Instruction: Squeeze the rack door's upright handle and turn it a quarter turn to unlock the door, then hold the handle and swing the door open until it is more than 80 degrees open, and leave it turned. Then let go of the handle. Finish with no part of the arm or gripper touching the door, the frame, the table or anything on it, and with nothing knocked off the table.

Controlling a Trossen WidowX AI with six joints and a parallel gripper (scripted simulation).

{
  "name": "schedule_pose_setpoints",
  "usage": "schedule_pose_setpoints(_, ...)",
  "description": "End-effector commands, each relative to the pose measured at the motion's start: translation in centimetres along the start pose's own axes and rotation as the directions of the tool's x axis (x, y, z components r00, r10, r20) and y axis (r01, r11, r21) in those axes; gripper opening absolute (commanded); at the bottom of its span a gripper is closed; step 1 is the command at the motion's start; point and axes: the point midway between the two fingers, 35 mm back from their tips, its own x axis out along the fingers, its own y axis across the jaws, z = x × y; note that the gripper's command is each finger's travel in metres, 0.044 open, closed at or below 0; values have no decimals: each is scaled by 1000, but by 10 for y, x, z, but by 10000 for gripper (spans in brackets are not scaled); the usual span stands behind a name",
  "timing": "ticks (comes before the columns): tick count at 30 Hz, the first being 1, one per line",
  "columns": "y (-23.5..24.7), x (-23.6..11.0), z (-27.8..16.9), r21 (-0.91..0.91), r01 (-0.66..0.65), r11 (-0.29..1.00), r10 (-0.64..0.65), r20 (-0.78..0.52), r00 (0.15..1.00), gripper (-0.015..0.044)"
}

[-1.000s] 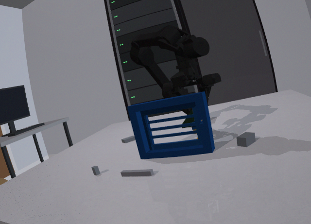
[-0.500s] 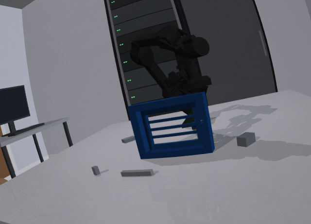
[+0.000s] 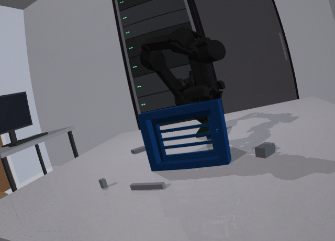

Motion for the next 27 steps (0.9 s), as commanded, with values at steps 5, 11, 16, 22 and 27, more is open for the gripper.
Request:
schedule_pose_setpoints(5, 0, 0, 1, 92, 0, 996, 0, 4, 1000, 282)
schedule_pose_setpoints(11, 0, 0, 1, 92, 0, 996, 0, 4, 1000, 124)
schedule_pose_setpoints(16, 0, 0, 1, 92, 0, 996, 0, 4, 1000, 71)
schedule_pose_setpoints(22, 0, 0, 1, 92, 0, 996, 0, 4, 1000, 31)
schedule_pose_setpoints(27, 0, 0, 1, 92, 0, 996, 0, 4, 1000, 9)
